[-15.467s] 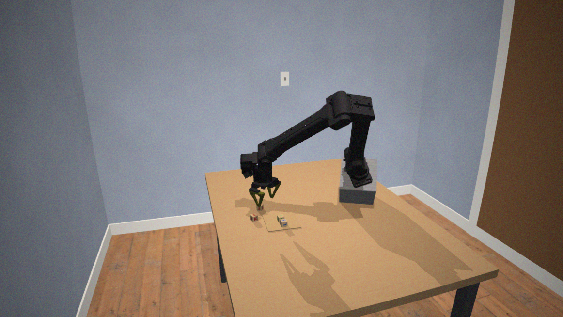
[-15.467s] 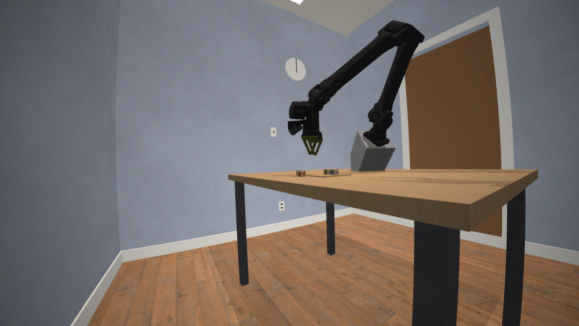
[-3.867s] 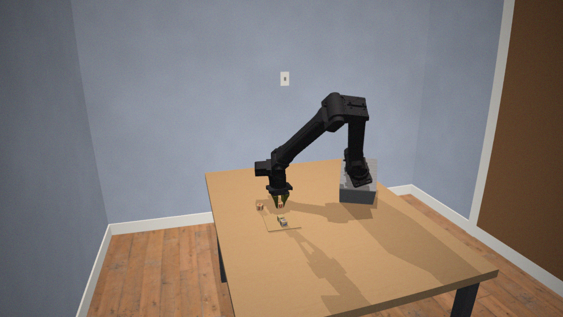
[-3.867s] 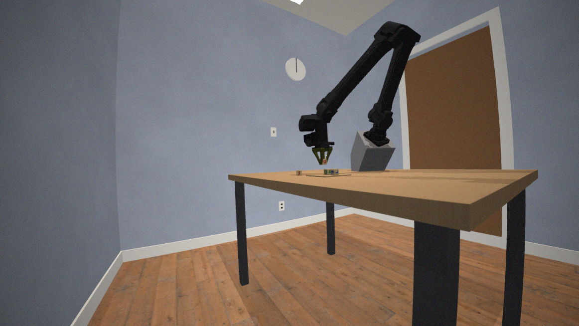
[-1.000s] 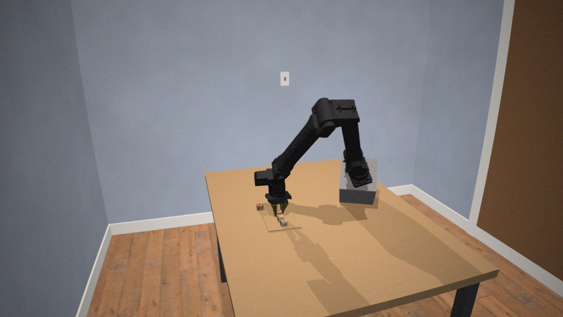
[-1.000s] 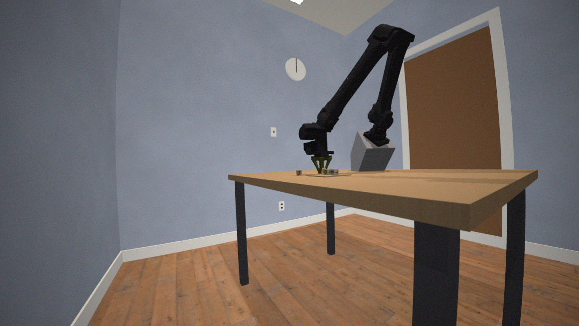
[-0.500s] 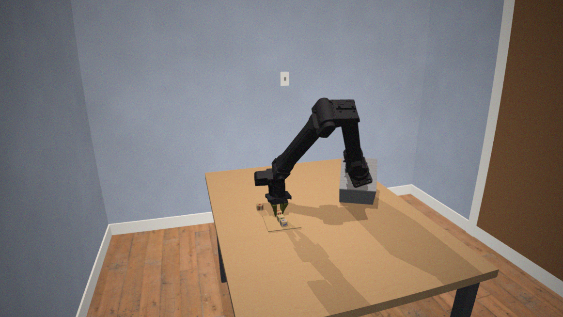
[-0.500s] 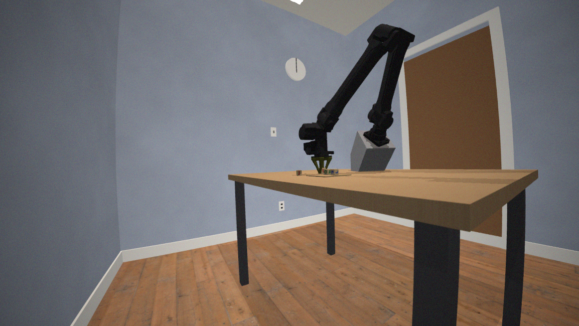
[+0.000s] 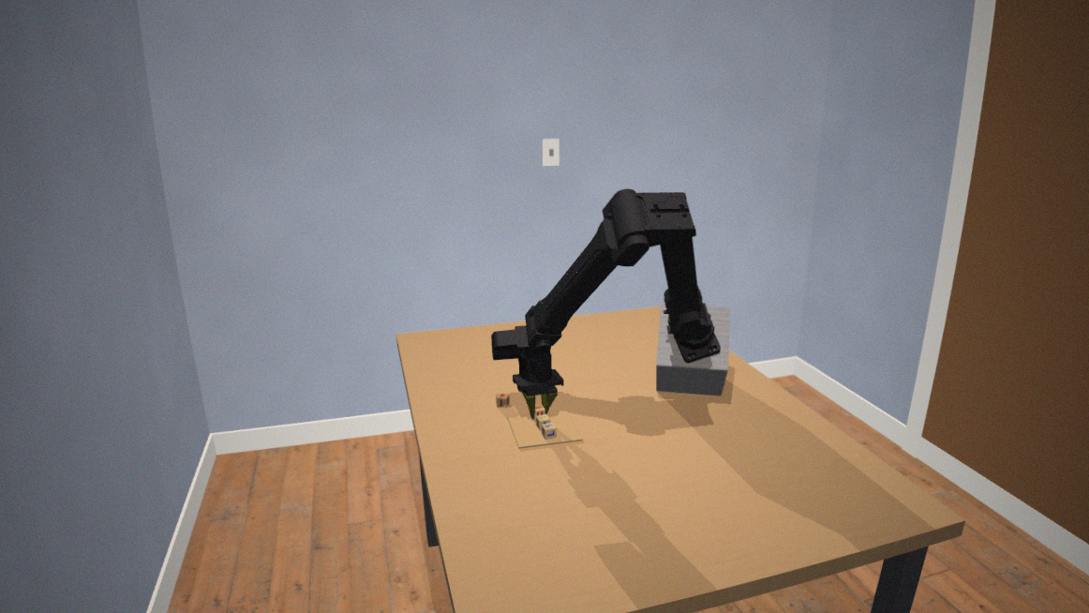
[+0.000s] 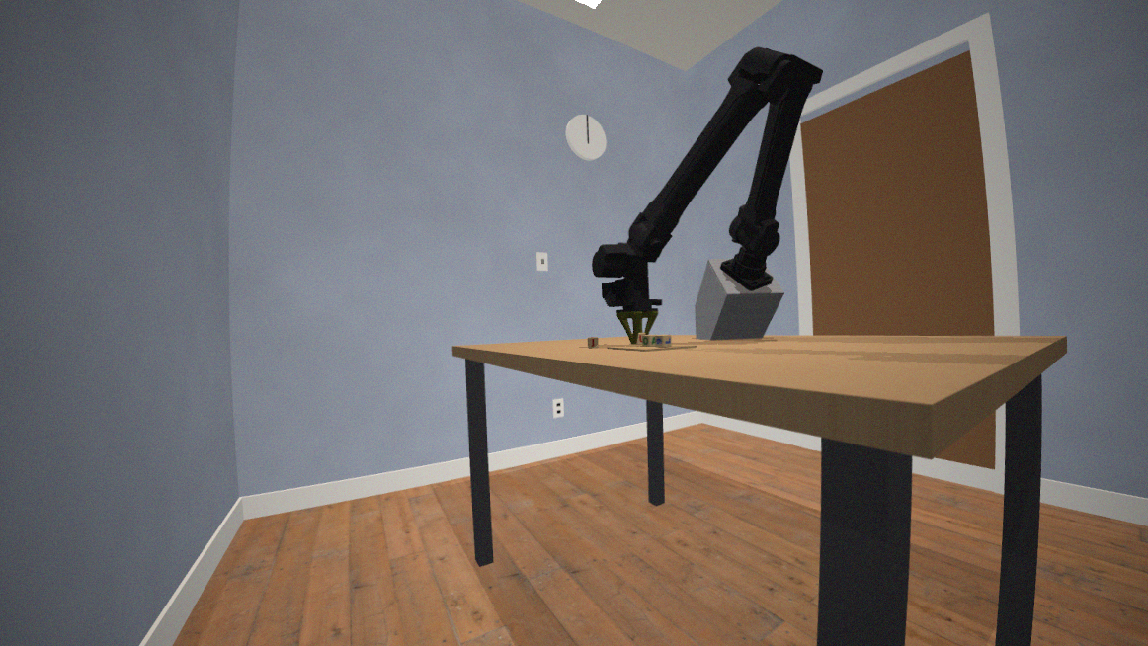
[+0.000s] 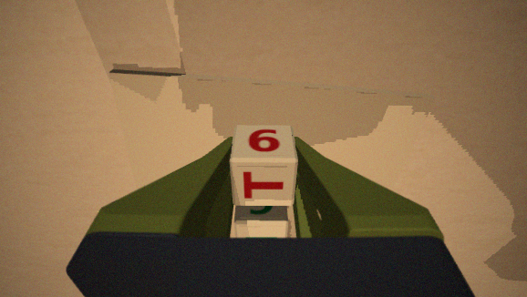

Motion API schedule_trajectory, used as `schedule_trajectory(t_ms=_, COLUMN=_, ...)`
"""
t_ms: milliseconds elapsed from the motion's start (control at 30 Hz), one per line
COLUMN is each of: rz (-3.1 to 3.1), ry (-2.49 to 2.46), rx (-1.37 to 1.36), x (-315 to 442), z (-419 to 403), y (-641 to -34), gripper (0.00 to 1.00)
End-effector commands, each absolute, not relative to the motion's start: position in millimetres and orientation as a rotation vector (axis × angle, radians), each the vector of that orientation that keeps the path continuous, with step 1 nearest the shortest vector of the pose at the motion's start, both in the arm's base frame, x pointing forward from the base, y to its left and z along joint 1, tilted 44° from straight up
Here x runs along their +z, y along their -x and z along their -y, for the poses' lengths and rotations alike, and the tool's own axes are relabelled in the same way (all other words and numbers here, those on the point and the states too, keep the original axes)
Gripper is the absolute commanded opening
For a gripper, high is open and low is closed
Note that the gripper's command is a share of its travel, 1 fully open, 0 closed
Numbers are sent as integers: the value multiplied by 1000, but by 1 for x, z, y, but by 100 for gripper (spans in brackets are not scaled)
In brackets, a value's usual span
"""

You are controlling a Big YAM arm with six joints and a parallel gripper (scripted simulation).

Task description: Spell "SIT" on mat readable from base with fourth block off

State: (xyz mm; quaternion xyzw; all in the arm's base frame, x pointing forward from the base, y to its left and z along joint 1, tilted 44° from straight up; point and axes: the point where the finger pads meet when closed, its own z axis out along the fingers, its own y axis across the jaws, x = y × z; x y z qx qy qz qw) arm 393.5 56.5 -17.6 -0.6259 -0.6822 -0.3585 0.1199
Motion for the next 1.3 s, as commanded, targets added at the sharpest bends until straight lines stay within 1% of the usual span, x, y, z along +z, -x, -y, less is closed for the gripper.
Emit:
schedule_trajectory(t_ms=0, rz=2014, ry=1833, rx=-1077, x=-4, z=-55, y=-405, gripper=20)
schedule_trajectory(t_ms=1267, rz=2011, ry=1834, rx=-1074, x=-13, z=-57, y=-406, gripper=20)
